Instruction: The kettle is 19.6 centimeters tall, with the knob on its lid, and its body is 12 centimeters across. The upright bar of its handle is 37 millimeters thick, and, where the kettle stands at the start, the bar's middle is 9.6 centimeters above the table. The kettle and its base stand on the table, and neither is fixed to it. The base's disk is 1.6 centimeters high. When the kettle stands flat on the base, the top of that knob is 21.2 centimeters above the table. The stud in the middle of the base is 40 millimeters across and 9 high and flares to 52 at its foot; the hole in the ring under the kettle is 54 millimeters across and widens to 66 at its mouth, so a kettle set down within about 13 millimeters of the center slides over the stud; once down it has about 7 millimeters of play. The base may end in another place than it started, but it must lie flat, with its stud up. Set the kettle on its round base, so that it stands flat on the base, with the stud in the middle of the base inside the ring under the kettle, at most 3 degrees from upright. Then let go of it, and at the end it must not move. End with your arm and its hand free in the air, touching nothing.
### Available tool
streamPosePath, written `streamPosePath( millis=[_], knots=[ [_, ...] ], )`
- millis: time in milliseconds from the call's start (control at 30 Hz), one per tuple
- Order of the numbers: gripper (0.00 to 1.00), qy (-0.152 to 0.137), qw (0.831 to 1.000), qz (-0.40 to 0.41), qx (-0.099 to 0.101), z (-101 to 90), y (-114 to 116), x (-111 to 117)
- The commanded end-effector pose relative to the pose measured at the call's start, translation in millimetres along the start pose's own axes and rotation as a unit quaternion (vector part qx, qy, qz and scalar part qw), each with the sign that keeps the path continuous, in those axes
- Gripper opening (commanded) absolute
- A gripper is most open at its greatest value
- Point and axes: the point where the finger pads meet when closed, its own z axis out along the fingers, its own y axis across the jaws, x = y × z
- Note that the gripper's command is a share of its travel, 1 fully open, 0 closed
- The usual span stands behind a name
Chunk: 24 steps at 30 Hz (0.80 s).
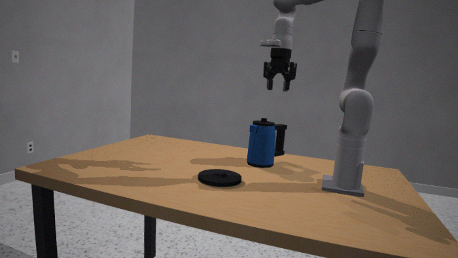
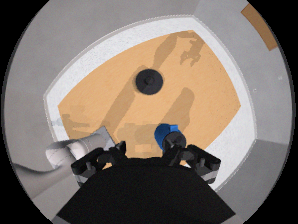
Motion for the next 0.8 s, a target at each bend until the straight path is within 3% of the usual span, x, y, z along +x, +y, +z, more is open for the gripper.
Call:
streamPosePath(
  millis=[0,767],
  knots=[
    [0.80,-0.002,1.000,0.006,0.001,0.8,6.9,-7.6],
    [0.80,-0.002,1.000,0.006,0.001,0.6,50.7,-58.5]
  ],
)
